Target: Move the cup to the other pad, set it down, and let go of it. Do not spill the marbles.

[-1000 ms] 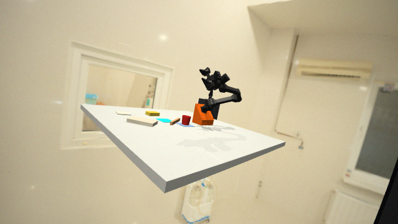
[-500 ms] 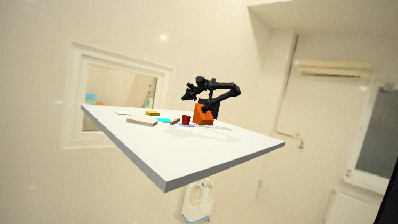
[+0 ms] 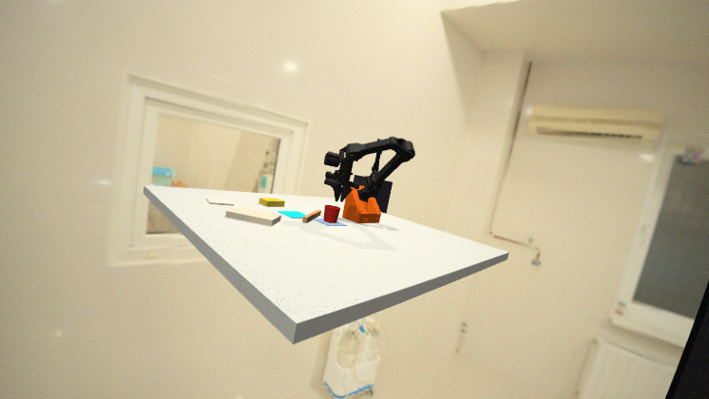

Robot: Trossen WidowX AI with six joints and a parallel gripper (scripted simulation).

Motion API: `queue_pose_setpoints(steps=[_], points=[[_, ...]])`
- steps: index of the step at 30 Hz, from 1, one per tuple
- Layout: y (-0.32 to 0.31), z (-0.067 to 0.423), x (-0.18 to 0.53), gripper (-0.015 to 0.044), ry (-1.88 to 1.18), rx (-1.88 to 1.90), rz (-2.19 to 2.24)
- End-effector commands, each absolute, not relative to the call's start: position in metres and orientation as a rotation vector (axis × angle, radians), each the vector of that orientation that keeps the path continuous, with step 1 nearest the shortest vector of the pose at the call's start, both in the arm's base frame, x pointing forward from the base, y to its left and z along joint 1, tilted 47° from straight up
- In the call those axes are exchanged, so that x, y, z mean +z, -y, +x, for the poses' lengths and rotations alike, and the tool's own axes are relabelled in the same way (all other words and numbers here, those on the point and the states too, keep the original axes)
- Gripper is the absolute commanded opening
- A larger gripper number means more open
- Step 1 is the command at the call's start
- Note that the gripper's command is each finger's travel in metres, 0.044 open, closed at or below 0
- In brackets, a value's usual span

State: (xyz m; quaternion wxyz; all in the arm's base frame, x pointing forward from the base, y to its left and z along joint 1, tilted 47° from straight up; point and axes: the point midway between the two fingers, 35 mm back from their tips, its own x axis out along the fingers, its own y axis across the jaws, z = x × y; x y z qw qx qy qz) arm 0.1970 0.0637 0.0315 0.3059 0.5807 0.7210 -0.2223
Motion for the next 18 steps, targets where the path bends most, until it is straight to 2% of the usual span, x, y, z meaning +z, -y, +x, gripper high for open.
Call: queue_pose_setpoints(steps=[1,18], points=[[-0.065,0.198,0.033,0.0148,-1.931,-0.616,1.576],[-0.078,0.198,0.018,0.0148,-1.927,-0.620,1.575]])
